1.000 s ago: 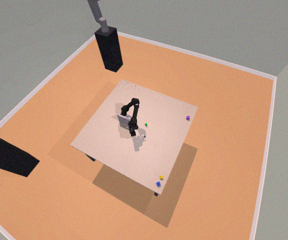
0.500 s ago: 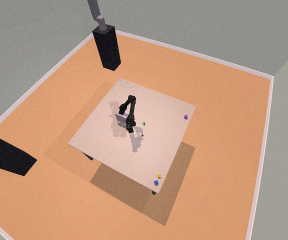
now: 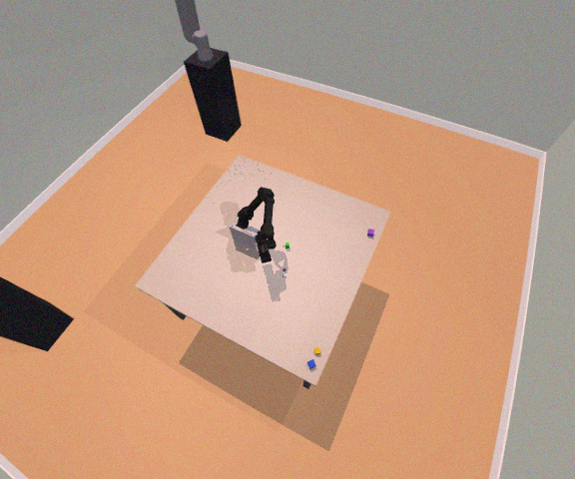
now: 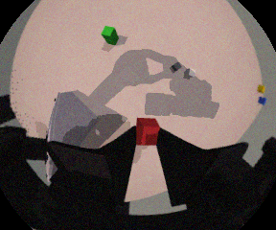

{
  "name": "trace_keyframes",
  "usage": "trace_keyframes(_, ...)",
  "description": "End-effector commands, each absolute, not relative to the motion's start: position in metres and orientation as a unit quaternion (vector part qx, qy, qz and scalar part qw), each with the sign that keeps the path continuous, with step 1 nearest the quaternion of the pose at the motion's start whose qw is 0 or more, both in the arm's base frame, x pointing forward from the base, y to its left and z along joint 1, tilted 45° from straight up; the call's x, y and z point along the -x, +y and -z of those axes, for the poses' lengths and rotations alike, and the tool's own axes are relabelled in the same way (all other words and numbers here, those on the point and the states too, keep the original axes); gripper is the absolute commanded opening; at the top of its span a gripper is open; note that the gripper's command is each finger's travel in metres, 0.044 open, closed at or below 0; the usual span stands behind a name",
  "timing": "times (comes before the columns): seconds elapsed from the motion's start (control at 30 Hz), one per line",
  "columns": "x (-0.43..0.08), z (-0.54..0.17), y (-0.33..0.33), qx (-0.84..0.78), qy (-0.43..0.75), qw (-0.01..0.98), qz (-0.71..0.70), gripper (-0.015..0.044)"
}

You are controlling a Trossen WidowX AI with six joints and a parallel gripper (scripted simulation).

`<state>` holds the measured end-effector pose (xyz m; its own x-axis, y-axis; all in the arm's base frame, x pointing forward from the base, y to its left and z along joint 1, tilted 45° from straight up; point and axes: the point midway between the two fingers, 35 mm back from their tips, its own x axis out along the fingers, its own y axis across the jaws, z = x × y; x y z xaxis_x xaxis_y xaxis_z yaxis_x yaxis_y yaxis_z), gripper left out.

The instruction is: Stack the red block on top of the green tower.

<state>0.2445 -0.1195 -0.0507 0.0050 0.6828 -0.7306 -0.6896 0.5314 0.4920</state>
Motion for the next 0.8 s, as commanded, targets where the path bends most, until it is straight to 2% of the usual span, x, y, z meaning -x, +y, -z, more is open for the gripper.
trace_keyframes(0.0,-0.264,0.031,-0.106,0.010,0.512,0.713,-0.480,0.0000)
trace_keyframes(0.77,-0.313,-0.070,0.006,-0.001,0.502,0.712,-0.491,0.0000)
